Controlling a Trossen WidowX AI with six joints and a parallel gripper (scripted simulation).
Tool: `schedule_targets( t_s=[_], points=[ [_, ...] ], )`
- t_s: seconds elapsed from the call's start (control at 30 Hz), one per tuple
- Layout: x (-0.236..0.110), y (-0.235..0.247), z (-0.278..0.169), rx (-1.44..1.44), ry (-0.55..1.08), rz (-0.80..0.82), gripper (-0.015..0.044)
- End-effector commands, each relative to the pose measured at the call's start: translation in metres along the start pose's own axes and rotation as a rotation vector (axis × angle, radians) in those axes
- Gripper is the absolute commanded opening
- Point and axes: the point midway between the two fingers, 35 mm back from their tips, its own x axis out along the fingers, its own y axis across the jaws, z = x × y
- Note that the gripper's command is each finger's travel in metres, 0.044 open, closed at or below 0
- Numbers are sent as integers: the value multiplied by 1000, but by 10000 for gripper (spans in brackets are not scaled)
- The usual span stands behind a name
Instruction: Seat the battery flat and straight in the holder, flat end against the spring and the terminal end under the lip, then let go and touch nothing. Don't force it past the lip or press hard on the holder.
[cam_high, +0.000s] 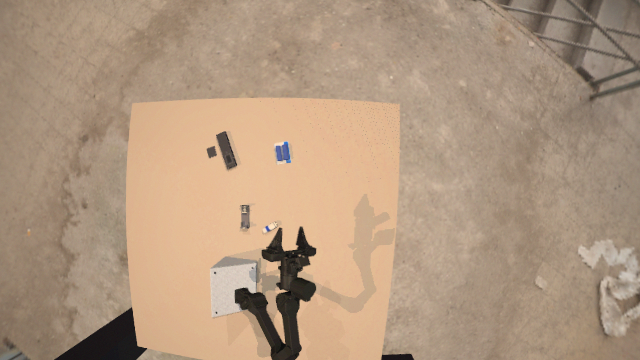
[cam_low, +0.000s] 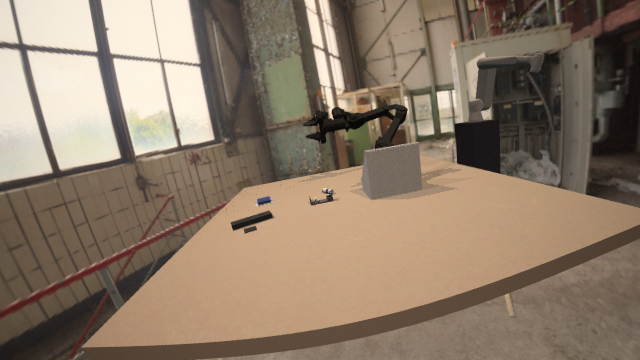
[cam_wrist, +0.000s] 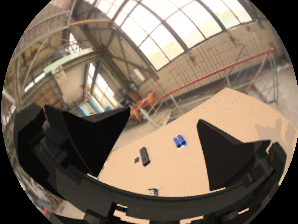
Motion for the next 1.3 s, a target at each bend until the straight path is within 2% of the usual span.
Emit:
schedule_targets(
  t_s=[0.0,0.07,0.17,0.27,0.37,0.53,0.67,0.73,0.77,1.27],
  points=[
    [1,-1,-3,-15,13,-5,374],
    [12,-5,-23,-141,117,-37,321],
    [27,-16,-71,-452,376,-60,243],
    [31,-26,-118,-780,644,-6,243],
    [26,-36,-159,-1114,910,130,243],
    [5,-53,-211,-1652,1314,556,243],
    [-15,-65,-234,-2018,1558,1097,243],
    [-21,-69,-239,-2112,1612,1313,243],
    [-22,-70,-239,-2123,1617,1342,243],
    [-21,-71,-241,-2122,1617,1342,243]
  ],
)
